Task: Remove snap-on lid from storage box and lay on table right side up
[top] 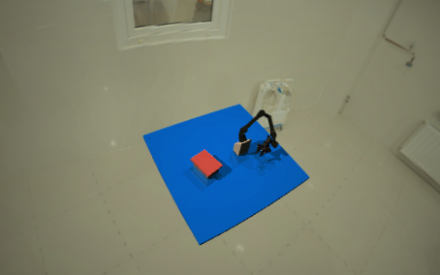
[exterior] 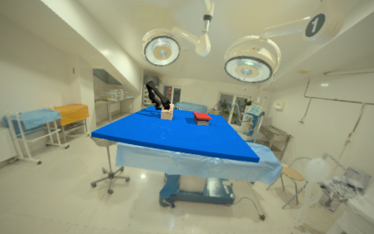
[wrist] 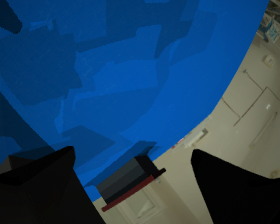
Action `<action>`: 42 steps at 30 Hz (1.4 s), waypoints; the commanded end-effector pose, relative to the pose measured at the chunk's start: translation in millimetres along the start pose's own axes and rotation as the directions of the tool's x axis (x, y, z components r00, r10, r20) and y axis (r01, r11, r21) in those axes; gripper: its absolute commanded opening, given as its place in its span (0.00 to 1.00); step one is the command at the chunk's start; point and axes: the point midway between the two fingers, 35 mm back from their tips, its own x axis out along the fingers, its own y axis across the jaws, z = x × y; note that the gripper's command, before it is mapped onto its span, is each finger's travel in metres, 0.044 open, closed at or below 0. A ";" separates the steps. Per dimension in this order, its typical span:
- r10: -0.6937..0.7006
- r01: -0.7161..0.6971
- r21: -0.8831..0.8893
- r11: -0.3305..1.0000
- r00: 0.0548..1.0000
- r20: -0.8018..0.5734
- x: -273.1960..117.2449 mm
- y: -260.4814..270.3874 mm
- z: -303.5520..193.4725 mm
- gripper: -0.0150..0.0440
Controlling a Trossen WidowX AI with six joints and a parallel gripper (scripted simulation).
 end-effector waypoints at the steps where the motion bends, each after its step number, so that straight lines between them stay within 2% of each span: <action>1: 0.000 0.000 0.000 1.000 1.000 0.000 -1.8 -1.4 -0.9 0.89; 6: -0.003 0.003 0.002 1.000 1.000 0.004 -48.2 -42.9 -35.2 0.67; 9: -0.003 0.003 0.004 1.000 1.000 0.001 -68.7 -64.6 -60.5 0.65; 14: 0.003 -0.003 0.024 1.000 1.000 0.013 -72.0 -68.2 -59.4 0.65; 19: 0.037 -0.107 0.402 0.909 0.984 0.177 -52.8 -108.6 -81.5 0.65; 23: 0.028 -0.237 0.698 0.676 0.954 0.297 -29.1 -141.1 -109.4 0.65; 25: 0.023 -0.257 0.736 0.626 0.950 0.313 -24.7 -145.6 -114.6 0.65; 26: 0.016 -0.282 0.779 0.560 0.944 0.331 -19.1 -151.1 -121.2 0.65; 31: -0.046 -0.396 0.915 0.074 0.915 0.400 19.9 -176.1 -167.8 0.65; 33: -0.075 -0.413 0.900 -0.137 0.910 0.407 37.3 -181.4 -188.7 0.65; 34: -0.078 -0.414 0.897 -0.155 0.910 0.407 38.9 -181.7 -190.6 0.65; 36: -0.096 -0.414 0.861 -0.297 0.910 0.404 51.2 -183.2 -205.5 0.65; 39: -0.133 -0.381 0.712 -0.589 0.916 0.379 79.5 -180.8 -240.1 0.65; 42: -0.154 -0.308 0.485 -0.818 0.931 0.331 107.7 -169.7 -275.4 0.65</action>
